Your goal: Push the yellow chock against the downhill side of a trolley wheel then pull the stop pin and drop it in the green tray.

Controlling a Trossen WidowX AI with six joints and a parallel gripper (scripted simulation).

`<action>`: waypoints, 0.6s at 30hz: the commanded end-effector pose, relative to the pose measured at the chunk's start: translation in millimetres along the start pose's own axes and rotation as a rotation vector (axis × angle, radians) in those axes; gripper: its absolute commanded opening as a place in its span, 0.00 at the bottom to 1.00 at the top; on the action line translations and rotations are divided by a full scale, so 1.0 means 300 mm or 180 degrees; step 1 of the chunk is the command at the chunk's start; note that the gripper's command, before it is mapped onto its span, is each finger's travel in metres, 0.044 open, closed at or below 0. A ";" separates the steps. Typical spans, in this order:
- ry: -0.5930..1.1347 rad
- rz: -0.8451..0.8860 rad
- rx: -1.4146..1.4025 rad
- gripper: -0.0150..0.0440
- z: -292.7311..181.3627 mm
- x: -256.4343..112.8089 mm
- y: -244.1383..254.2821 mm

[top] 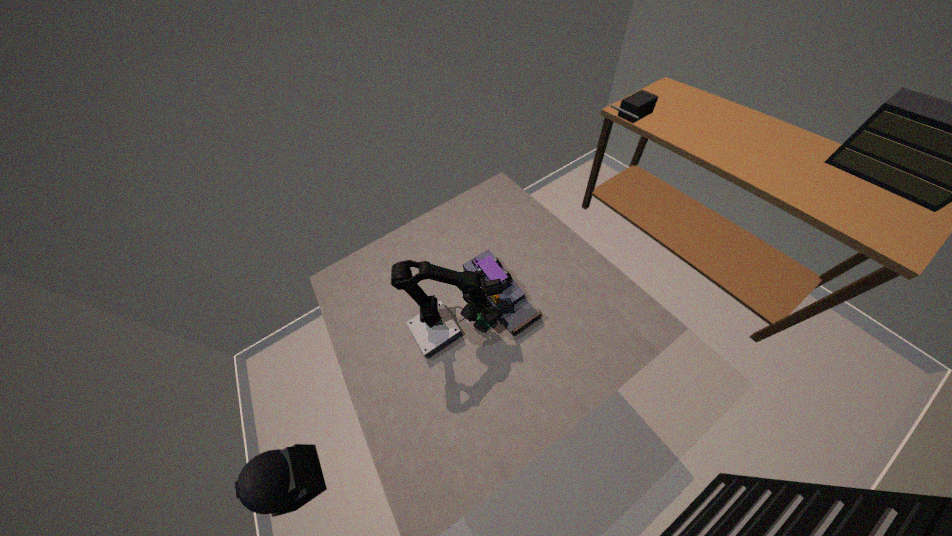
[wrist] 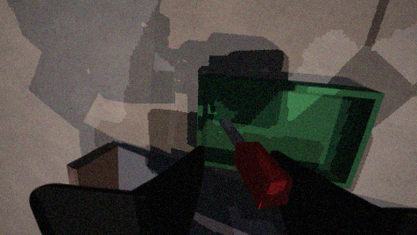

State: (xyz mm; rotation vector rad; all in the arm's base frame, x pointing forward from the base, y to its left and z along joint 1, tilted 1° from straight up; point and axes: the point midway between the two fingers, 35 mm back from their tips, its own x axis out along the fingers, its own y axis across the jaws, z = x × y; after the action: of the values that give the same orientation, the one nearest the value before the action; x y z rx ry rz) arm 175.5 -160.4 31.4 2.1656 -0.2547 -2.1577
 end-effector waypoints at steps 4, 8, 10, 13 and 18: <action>-0.0010 0.0007 0.0008 0.58 0.001 0.005 -0.016; -0.0010 0.0006 0.0008 0.58 0.000 0.006 -0.024; -0.0010 0.0005 0.0008 0.58 0.000 0.007 -0.028; -0.0010 0.0005 0.0008 0.58 -0.001 0.008 -0.034; -0.0010 0.0004 0.0008 0.58 -0.002 0.011 -0.044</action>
State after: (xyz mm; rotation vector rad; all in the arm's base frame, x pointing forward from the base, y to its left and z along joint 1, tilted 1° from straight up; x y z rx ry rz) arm 177.7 -149.9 27.6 2.1665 -0.2536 -2.1580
